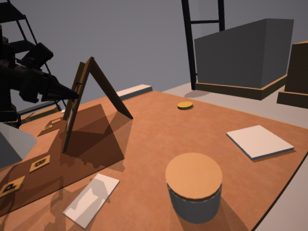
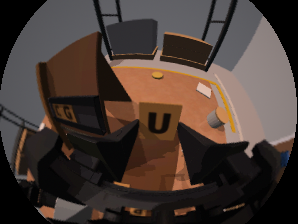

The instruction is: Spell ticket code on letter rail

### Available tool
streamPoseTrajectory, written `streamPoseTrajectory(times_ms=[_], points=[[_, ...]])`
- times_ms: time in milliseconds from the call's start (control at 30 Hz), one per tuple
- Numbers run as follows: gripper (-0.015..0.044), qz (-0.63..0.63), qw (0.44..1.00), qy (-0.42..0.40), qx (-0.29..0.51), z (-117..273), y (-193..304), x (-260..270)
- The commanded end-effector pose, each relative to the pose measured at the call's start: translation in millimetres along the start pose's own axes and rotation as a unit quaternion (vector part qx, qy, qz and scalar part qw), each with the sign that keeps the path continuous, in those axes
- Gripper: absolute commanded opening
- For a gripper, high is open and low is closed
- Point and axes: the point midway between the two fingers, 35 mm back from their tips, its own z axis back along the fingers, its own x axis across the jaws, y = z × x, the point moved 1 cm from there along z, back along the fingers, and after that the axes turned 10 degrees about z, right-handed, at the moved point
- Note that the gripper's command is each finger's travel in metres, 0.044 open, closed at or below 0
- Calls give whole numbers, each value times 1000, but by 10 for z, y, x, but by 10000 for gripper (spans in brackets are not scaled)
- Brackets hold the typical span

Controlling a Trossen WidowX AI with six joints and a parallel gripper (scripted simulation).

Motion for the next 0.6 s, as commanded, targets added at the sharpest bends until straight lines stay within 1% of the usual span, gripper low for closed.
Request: streamPoseTrajectory(times_ms=[0, 567], points=[[0, -1, 1000, -1, -2, -1, -7, 14], [0, -1, 1000, -1, -2, -8, -19, 79]])
